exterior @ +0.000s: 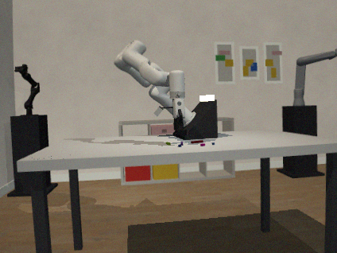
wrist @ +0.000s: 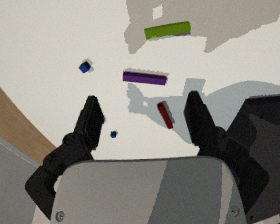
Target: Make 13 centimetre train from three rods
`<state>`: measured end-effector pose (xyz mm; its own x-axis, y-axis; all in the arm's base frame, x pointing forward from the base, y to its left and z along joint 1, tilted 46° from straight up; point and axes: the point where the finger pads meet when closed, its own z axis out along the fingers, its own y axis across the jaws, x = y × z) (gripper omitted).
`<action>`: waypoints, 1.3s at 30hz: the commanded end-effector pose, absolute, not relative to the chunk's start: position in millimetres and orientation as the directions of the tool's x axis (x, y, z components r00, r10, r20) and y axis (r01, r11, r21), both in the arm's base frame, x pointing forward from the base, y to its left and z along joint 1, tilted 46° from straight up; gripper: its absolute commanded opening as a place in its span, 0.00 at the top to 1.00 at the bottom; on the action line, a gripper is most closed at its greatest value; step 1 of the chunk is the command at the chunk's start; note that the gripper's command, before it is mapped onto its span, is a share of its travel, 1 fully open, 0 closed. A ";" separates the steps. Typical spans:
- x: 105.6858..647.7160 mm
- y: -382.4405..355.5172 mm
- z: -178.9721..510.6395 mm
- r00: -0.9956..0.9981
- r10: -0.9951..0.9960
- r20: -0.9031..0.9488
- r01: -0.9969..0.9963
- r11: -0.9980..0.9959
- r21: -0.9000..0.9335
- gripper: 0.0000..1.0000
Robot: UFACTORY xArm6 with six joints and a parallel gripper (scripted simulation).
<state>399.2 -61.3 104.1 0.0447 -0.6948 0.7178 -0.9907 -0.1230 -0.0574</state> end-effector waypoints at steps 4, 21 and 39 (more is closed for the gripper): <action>400.1 -60.6 104.9 0.044 -0.695 0.717 -0.990 -0.124 -0.060 0.00; 400.1 -60.6 104.9 0.044 -0.695 0.717 -0.990 -0.124 -0.060 0.00; 409.3 -53.0 100.9 -0.251 -0.701 0.667 -0.959 0.087 -0.269 0.00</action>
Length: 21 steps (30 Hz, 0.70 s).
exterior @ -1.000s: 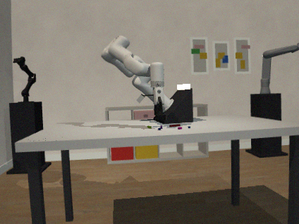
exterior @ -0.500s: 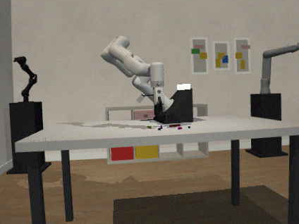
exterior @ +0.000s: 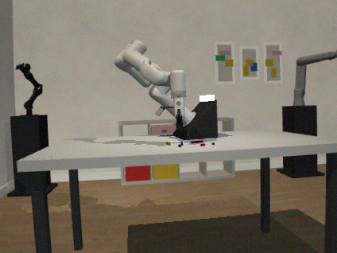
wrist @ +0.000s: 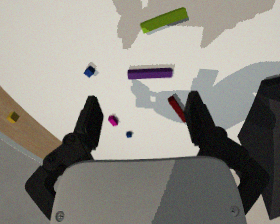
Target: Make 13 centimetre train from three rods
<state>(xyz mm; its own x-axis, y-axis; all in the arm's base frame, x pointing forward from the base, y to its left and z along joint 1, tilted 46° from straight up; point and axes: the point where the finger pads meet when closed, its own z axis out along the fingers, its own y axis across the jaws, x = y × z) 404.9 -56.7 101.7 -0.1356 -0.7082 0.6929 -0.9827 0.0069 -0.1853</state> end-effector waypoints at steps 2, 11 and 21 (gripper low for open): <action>411.6 -51.0 99.8 -0.322 -0.693 0.645 -0.938 0.139 -0.319 0.00; 420.1 -43.4 95.3 -0.577 -0.624 0.527 -0.806 0.332 -0.490 0.00; 428.4 -35.5 90.4 -0.783 -0.504 0.365 -0.608 0.496 -0.620 0.00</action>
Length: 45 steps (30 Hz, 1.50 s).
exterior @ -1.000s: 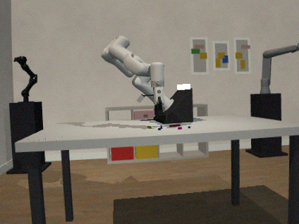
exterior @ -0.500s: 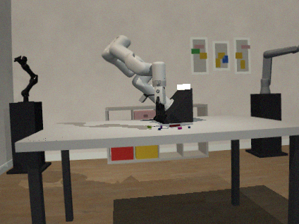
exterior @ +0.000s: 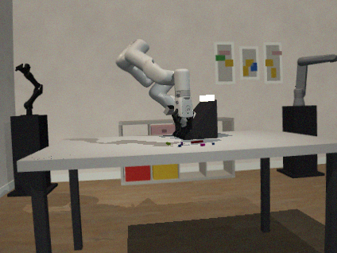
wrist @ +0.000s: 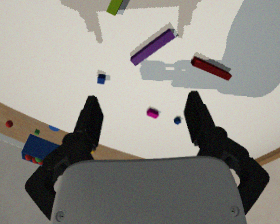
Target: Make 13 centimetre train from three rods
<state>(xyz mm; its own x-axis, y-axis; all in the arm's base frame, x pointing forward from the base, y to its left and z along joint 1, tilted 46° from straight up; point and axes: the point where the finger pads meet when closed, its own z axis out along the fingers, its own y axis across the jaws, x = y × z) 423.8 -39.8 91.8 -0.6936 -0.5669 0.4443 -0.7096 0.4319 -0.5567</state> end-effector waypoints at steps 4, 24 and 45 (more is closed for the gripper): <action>431.9 -32.0 88.1 -0.855 -0.435 0.281 -0.501 0.558 -0.662 0.00; 448.0 -14.5 75.9 -0.988 -0.034 -0.152 0.084 0.706 -0.703 0.00; 462.6 3.8 61.8 -0.756 0.382 -0.531 0.641 0.595 -0.485 0.00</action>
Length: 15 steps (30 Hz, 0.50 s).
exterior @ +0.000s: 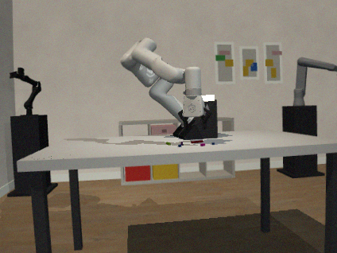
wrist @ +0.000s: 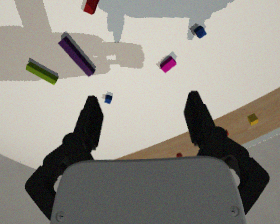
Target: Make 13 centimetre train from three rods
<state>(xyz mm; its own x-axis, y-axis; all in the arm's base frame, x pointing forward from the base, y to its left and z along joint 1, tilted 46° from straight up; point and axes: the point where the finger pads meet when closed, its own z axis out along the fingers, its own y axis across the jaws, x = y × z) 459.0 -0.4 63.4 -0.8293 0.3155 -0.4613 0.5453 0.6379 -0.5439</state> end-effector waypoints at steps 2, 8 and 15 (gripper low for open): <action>464.0 5.8 60.2 -0.712 0.421 -0.562 0.690 0.568 -0.448 0.00; 468.0 11.5 55.5 -0.571 0.519 -0.636 0.810 0.480 -0.336 0.00; 472.0 17.5 50.5 -0.404 0.602 -0.689 0.905 0.371 -0.207 0.00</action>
<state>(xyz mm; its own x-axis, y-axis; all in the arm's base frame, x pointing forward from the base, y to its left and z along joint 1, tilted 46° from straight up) 469.0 13.5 52.0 -0.4963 0.5677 -0.6568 0.8595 0.4279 -0.2796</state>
